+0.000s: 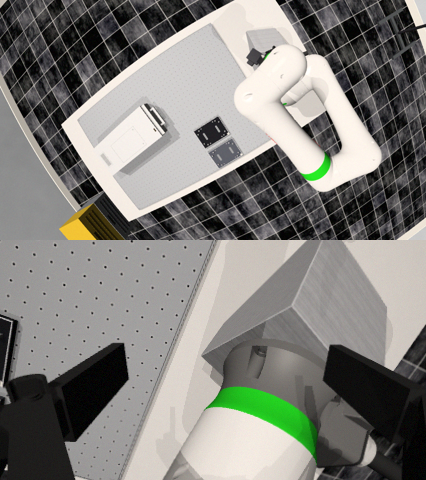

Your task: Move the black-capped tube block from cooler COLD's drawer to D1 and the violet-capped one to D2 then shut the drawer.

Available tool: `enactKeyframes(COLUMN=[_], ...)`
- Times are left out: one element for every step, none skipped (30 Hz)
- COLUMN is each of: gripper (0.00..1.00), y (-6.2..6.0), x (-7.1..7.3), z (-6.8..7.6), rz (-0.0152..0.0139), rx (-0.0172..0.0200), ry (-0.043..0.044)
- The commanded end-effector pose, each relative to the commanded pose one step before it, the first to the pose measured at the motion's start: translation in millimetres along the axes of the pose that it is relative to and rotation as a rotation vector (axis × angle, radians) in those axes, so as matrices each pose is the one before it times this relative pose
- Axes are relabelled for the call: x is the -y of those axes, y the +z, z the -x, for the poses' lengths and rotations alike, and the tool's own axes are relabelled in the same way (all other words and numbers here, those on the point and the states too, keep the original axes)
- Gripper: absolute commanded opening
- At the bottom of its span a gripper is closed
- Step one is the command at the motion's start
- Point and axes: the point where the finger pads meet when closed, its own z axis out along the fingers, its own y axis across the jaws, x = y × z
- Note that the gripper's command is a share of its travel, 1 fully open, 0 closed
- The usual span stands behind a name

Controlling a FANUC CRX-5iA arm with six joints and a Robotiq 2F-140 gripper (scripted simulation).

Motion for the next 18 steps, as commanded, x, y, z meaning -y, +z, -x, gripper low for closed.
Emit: enactKeyframes(gripper=[1.0,1.0,1.0,1.0,1.0,1.0,1.0,1.0,1.0,1.0,1.0,1.0,1.0,1.0,1.0,1.0,1.0,0.35], y=[-0.44,0.0,0.0,0.0,0.0,0.0,0.0,0.0,0.0,0.0,0.0,0.0,0.0,0.0,0.0,0.0,0.0,-1.45], x=[-0.22,0.0,0.0,0.0,0.0,0.0,0.0,0.0,0.0,0.0,0.0,0.0,0.0,0.0,0.0,0.0,0.0,2.87], z=[-0.24,0.0,0.0,0.0,0.0,0.0,0.0,0.0,0.0,0.0,0.0,0.0,0.0,0.0,0.0,0.0,0.0,-2.38], rz=[0.00075,0.0,0.0,0.0,0.0,0.0,0.0,0.0,0.0,0.0,0.0,0.0,0.0,0.0,0.0,0.0,0.0,-0.00035], rx=[-0.00065,0.0,0.0,0.0,0.0,0.0,0.0,0.0,0.0,0.0,0.0,0.0,0.0,0.0,0.0,0.0,0.0,-0.00179], ry=[-0.00002,0.0,0.0,0.0,0.0,0.0,0.0,0.0,0.0,0.0,0.0,0.0,0.0,0.0,0.0,0.0,0.0,-0.0266])
